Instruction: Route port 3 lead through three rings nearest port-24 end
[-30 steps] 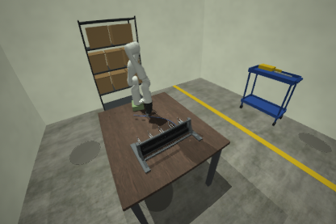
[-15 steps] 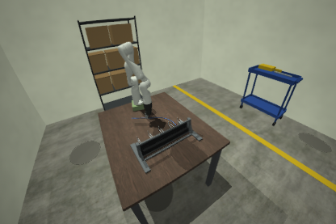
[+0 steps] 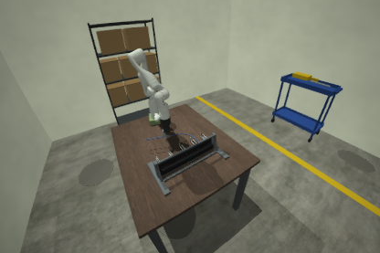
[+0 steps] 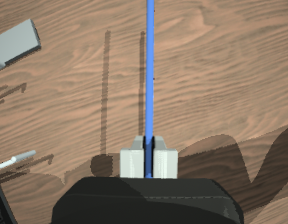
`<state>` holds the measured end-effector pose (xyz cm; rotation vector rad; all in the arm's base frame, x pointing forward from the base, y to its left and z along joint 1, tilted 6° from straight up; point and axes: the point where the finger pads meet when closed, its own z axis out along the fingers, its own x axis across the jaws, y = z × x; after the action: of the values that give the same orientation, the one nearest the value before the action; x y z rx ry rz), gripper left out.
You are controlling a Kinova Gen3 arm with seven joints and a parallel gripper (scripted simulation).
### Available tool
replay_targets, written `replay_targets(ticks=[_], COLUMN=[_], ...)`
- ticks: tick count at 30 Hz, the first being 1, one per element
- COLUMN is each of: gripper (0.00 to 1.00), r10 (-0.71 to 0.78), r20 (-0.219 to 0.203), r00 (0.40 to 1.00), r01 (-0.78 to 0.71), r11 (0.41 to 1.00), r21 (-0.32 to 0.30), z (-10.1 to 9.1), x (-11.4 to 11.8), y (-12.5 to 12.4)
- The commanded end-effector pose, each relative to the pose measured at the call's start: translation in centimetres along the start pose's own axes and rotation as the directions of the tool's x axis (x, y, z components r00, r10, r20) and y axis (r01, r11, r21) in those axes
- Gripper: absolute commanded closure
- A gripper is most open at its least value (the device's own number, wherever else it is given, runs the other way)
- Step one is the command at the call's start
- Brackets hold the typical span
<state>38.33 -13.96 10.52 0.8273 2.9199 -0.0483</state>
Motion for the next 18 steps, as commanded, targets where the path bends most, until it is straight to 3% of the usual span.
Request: replay_targets(ticks=[1,18], gripper=[1.00,1.00], r10=[-0.036,-0.291], r20=[0.001,0.003], r00=[0.999,0.957], r01=[0.036,0.291], r11=[0.999,0.957], r21=[-0.005,-0.004], z=[-0.9,-4.6], x=[-2.8,-12.0], y=[-0.9,-2.2])
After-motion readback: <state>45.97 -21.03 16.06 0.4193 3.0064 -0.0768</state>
